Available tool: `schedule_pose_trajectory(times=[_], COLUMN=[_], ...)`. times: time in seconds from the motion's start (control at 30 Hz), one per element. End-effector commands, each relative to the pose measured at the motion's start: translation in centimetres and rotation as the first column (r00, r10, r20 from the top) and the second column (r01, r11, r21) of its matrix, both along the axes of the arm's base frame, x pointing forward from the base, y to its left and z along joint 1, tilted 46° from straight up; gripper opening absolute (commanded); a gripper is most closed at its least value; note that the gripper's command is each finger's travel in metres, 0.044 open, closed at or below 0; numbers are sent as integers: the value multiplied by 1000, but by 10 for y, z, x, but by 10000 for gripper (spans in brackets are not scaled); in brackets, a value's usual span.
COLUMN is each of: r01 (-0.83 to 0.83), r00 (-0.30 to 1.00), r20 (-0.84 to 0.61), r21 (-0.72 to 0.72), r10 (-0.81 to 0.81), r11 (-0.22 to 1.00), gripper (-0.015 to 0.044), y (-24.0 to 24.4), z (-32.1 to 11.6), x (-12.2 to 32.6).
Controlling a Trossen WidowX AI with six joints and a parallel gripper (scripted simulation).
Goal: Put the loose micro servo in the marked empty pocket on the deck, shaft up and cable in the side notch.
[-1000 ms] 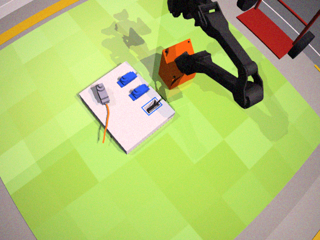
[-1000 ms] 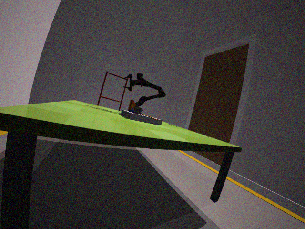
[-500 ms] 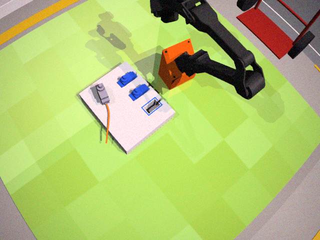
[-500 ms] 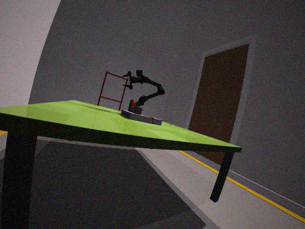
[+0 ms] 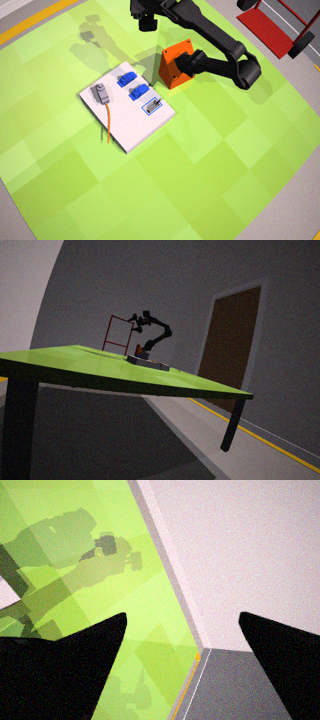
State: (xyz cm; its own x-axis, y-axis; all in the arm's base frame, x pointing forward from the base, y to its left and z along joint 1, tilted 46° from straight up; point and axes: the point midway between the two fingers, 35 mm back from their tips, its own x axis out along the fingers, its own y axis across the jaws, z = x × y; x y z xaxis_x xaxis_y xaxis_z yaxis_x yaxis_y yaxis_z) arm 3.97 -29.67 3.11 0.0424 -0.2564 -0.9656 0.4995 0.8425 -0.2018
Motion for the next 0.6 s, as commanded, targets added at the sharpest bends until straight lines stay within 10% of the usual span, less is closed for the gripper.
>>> schedule_pose_trajectory(times=[0.0,0.57], r01=[43,289], r00=[998,919], r20=[52,150], r21=[53,371], r10=[-46,-364], r11=[998,883], gripper=[440,440], y=[2,23], z=[-3,-10], x=[20,108])
